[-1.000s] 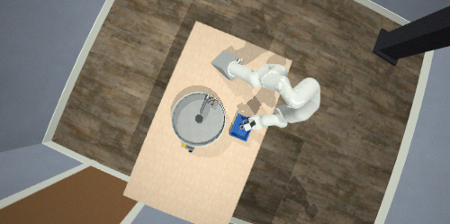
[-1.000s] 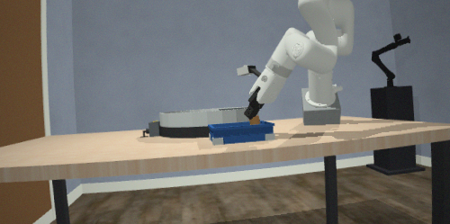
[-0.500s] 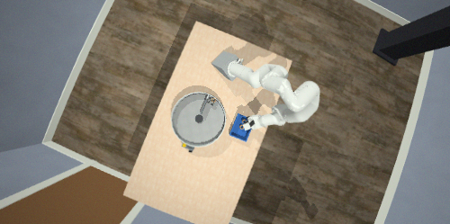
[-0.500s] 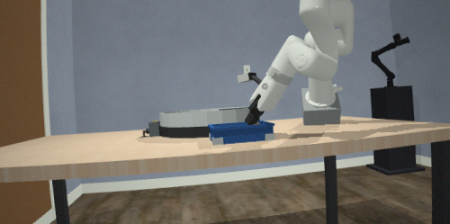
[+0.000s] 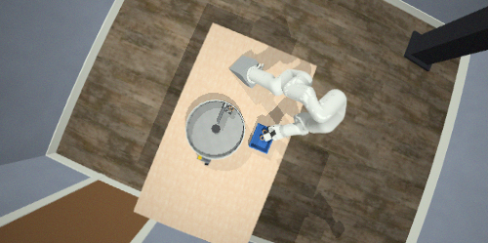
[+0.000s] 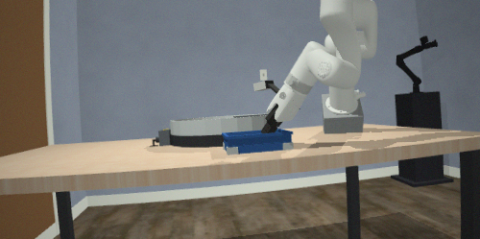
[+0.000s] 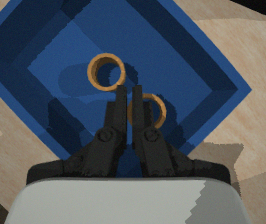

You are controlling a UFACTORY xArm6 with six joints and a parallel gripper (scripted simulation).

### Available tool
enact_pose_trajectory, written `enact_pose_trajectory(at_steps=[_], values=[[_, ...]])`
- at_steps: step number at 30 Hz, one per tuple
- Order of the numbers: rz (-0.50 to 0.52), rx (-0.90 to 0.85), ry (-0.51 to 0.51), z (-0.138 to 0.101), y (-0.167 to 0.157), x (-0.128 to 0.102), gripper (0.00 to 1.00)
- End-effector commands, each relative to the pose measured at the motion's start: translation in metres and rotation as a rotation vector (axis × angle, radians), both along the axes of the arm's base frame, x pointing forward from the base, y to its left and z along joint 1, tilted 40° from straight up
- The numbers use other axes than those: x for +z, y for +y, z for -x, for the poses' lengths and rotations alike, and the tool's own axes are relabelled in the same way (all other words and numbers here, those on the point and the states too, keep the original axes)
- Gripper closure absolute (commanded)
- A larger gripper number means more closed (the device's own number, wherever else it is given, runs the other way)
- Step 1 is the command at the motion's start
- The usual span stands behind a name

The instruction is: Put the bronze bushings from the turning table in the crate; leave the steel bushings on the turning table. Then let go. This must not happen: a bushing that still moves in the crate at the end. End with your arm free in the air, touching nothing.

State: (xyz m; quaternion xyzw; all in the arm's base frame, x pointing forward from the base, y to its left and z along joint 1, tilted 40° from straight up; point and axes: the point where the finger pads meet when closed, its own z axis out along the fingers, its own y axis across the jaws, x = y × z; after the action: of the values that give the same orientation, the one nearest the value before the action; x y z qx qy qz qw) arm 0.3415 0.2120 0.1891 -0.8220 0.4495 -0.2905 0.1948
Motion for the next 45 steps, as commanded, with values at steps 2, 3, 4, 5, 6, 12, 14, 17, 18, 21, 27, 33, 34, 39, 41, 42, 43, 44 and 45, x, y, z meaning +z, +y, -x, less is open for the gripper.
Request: enact_pose_trajectory(at_steps=[2,3,4,5,6,12,14,17,18,21,27,33,34,39,41,42,43,44,45], values=[[-0.001,-0.001,-0.001,-0.0003,0.0001,0.0007,1.00],[-0.001,-0.001,-0.001,-0.0003,0.0001,0.0007,1.00],[-0.001,-0.001,-0.001,-0.0003,0.0001,0.0007,1.00],[-0.001,-0.001,-0.001,-0.0003,0.0001,0.0007,1.00],[-0.001,-0.001,-0.001,-0.0003,0.0001,0.0007,1.00],[-0.001,-0.001,-0.001,-0.0003,0.0003,0.0005,1.00],[-0.001,-0.001,-0.001,-0.0003,0.0003,0.0005,1.00],[-0.001,-0.001,-0.001,-0.0004,0.0006,0.0001,1.00],[-0.001,-0.001,-0.001,-0.0005,0.0007,0.0000,1.00],[-0.001,-0.001,-0.001,-0.0007,0.0013,-0.0007,1.00],[-0.001,-0.001,-0.001,-0.0012,0.0025,-0.0024,1.00],[-0.001,-0.001,-0.001,-0.0014,0.0032,-0.0032,1.00],[-0.001,-0.001,-0.001,-0.0015,0.0034,-0.0034,1.00],[-0.001,-0.001,-0.001,-0.0016,0.0037,-0.0038,1.00],[-0.001,-0.001,-0.001,-0.0016,0.0037,-0.0038,1.00],[-0.001,-0.001,-0.001,-0.0016,0.0037,-0.0038,1.00],[-0.001,-0.001,-0.001,-0.0016,0.0037,-0.0038,1.00],[-0.001,-0.001,-0.001,-0.0016,0.0037,-0.0038,1.00],[-0.001,-0.001,-0.001,-0.0016,0.0037,-0.0038,1.00]])
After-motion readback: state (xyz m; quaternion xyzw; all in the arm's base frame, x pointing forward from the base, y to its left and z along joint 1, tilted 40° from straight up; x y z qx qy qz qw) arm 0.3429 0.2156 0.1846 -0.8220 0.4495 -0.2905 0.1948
